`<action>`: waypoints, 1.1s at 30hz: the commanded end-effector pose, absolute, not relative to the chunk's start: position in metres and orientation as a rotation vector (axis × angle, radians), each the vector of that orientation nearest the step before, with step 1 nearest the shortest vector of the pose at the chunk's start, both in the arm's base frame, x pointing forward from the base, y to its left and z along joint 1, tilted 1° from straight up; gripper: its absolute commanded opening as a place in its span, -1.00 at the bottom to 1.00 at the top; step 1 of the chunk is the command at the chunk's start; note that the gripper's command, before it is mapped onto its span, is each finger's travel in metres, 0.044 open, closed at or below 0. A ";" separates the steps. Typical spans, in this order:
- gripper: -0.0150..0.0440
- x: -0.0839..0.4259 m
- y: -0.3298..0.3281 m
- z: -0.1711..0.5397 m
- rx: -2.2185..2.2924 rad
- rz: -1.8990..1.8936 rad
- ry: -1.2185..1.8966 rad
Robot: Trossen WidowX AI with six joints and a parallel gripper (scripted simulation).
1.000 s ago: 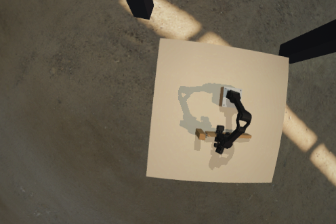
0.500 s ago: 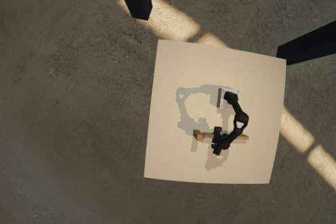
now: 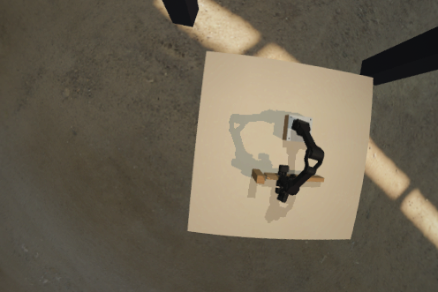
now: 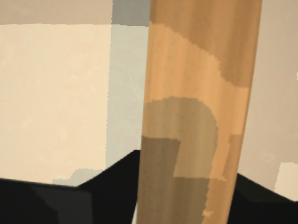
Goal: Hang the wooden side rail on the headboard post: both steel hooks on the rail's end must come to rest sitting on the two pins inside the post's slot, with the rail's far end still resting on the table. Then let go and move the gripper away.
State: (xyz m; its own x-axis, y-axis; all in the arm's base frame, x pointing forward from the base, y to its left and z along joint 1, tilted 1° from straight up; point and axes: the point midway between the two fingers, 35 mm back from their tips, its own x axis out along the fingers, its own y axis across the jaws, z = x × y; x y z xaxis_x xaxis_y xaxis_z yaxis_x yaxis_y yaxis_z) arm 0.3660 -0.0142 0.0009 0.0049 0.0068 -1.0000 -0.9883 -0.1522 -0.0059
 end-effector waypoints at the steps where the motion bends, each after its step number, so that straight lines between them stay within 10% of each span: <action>1: -0.49 0.371 -0.016 0.004 -1.329 1.308 1.117; 33: -0.49 0.371 -0.019 0.004 -1.329 1.308 1.117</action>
